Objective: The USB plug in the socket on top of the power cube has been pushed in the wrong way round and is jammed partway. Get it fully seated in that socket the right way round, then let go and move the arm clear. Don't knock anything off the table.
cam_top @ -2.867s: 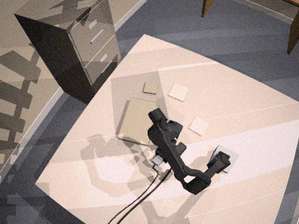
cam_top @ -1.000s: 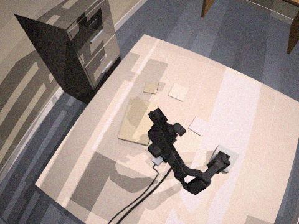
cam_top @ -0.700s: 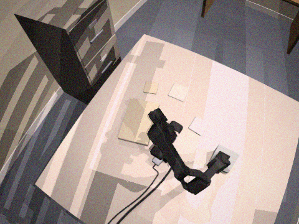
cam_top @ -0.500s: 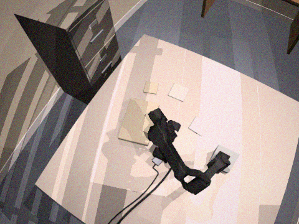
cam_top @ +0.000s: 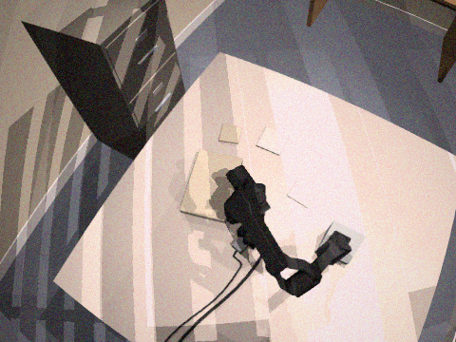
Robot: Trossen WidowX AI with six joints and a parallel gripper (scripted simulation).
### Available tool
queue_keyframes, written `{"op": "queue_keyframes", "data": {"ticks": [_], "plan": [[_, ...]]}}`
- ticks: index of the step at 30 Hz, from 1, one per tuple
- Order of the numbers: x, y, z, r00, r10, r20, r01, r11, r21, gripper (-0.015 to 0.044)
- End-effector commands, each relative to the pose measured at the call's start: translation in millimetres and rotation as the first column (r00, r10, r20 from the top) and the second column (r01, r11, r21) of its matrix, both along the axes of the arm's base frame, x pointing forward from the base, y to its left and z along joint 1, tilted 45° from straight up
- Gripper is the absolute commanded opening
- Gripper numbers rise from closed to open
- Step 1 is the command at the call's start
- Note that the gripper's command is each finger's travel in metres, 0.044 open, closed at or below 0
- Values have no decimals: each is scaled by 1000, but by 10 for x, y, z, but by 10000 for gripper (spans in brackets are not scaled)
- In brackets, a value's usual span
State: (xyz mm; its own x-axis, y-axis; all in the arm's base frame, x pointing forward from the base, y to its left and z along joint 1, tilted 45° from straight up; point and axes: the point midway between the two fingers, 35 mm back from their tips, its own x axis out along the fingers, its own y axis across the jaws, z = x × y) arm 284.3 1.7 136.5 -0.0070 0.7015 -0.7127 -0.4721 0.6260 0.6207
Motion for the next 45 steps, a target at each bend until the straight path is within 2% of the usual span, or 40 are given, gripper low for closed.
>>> {"op": "queue_keyframes", "data": {"ticks": [1,14,29,45], "plan": [[0,-1,0,996,59,59,-59,998,-2,0],[0,-1,0,911,293,289,-293,955,-42,0],[0,-1,0,688,516,511,-518,842,-151,0],[-1,2,0,678,522,518,-525,837,-155,0]]}}
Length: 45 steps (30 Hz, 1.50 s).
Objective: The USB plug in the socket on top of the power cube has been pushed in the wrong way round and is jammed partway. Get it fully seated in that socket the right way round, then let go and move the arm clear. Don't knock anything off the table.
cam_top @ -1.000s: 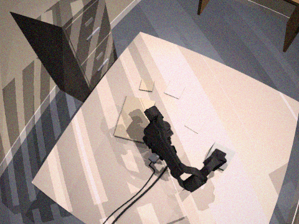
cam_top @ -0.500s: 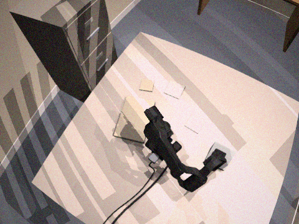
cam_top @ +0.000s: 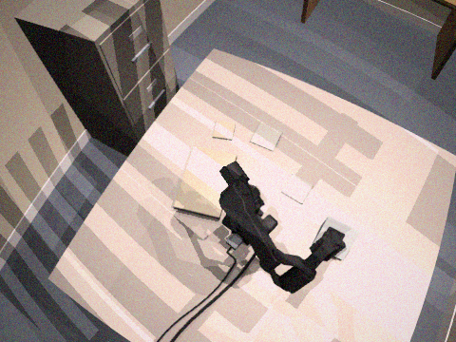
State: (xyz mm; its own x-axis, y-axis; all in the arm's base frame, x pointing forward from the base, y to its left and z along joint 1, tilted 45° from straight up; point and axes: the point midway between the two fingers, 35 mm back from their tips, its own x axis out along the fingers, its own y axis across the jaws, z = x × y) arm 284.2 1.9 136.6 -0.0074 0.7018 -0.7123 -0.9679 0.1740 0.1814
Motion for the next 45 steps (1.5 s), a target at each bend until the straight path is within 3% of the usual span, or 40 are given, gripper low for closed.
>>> {"op": "queue_keyframes", "data": {"ticks": [1,45], "plan": [[0,2,-1,1000,1,1,-1,1000,1,0],[4,58,-18,1000,17,25,-17,1000,18,0]]}}
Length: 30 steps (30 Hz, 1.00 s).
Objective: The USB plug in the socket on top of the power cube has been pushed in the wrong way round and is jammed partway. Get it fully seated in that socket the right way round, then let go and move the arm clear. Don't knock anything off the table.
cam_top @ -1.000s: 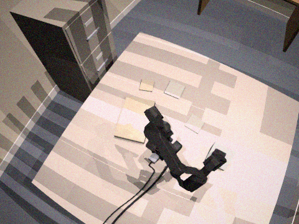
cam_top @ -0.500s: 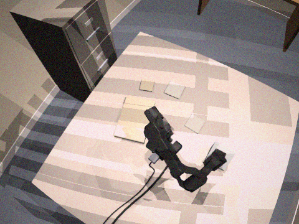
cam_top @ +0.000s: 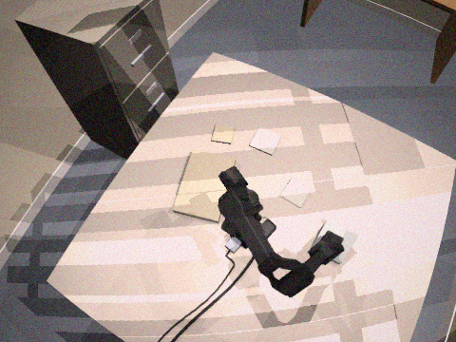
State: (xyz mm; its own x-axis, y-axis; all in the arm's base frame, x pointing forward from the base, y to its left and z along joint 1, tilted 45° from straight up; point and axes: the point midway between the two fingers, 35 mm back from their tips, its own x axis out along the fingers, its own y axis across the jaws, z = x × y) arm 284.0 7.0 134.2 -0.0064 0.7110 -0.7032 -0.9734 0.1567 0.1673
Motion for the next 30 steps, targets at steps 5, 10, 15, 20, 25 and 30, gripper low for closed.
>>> {"op": "queue_keyframes", "data": {"ticks": [5,10,15,20,25,30], "plan": [[6,13,4,1000,4,11,-4,1000,7,0],[6,20,2,1000,5,14,-6,1000,9,0],[7,26,0,1000,7,16,-7,1000,11,0],[7,32,-2,1000,9,19,-9,1000,13,0],[8,39,-4,1000,11,22,-11,1000,15,0],[8,45,-6,1000,13,24,-13,1000,17,0]]}}
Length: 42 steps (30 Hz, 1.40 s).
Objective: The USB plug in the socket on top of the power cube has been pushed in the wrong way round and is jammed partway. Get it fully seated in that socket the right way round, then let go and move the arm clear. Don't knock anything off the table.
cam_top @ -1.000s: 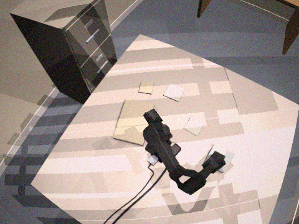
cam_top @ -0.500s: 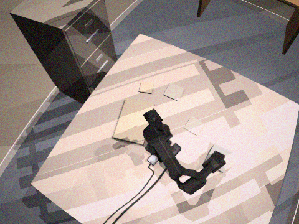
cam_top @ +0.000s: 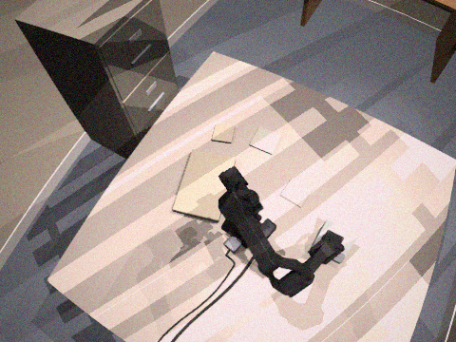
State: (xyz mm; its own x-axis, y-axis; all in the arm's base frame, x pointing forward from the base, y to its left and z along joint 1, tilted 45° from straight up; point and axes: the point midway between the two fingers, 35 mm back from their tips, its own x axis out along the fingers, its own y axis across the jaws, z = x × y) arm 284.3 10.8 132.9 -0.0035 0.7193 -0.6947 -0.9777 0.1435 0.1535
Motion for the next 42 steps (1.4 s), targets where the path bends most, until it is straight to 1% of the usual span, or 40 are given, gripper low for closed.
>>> {"op": "queue_keyframes", "data": {"ticks": [1,42], "plan": [[6,8,5,1000,2,9,-2,1000,6,0],[9,59,-13,999,16,28,-17,1000,20,0]]}}
